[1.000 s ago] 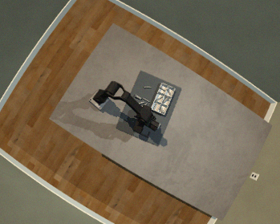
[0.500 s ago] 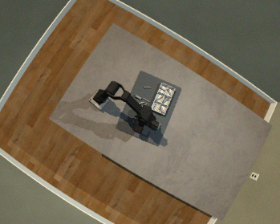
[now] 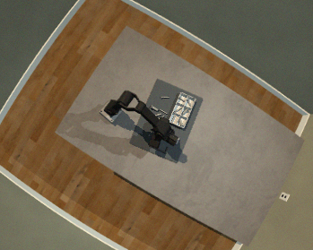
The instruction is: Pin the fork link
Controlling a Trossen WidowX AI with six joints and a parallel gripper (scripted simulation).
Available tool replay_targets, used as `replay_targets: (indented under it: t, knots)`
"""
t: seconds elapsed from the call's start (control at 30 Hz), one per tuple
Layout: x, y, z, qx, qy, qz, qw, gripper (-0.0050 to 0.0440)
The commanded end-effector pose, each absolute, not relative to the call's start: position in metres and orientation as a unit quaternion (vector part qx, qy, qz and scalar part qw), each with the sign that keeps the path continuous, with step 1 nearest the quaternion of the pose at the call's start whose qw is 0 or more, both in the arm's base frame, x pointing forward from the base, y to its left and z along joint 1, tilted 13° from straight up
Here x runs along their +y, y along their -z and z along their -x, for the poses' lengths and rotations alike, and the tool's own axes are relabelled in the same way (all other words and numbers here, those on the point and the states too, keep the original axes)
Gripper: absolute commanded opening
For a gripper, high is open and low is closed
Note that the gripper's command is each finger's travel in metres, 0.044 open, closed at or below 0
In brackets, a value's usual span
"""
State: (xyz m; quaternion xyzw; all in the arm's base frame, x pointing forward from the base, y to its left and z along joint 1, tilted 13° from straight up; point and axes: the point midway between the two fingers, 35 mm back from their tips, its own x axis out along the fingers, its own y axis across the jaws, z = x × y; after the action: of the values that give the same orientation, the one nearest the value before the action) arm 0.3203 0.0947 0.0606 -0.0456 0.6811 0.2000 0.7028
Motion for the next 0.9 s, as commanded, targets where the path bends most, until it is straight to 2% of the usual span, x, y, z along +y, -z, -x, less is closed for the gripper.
replay_targets:
  t: [0.0,0.87]
  knots:
    - [0.0965,-0.0723,-0.3282,0.666,-0.201,0.045,0.717,-0.005]
    - [0.0965,-0.0723,-0.3282,0.666,-0.201,0.045,0.717,-0.005]
